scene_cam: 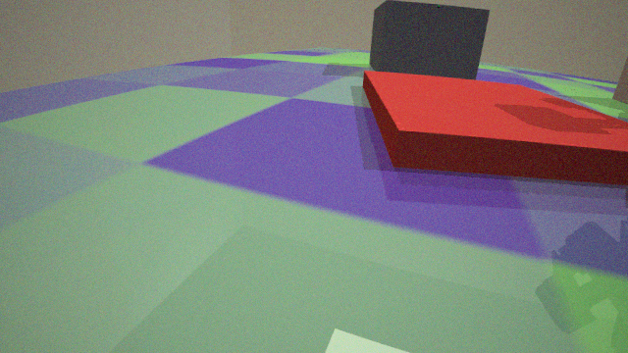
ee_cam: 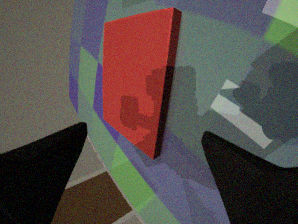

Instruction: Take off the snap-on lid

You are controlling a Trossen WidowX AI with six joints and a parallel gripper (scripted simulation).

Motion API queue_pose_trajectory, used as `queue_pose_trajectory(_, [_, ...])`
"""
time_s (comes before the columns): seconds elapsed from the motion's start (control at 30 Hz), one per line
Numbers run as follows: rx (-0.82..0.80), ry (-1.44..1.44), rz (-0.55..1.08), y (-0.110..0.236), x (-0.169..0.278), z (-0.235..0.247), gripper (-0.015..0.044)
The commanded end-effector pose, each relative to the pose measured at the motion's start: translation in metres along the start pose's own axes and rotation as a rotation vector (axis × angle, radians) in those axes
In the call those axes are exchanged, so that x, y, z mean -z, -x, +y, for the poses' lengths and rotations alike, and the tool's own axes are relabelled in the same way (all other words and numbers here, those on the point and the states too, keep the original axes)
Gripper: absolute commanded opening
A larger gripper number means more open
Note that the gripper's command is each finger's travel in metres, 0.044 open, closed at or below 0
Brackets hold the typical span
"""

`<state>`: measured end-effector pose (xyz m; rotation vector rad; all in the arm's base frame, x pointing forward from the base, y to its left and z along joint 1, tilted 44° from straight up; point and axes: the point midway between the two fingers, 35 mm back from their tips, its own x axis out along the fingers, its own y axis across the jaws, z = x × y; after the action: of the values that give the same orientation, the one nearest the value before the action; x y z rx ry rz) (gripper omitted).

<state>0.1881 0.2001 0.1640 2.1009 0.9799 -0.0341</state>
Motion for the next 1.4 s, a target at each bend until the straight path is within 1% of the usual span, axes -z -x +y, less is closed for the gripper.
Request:
queue_pose_trajectory(0.0, [-0.003, 0.003, 0.005, 0.008, 0.002, 0.006, 0.0440])
queue_pose_trajectory(0.67, [-0.003, 0.005, 0.004, 0.042, 0.002, 0.025, 0.0440])
queue_pose_trajectory(0.77, [-0.003, 0.005, 0.004, 0.036, 0.000, 0.021, 0.0440])
queue_pose_trajectory(1.37, [-0.003, 0.005, 0.004, 0.036, 0.000, 0.021, 0.0440])
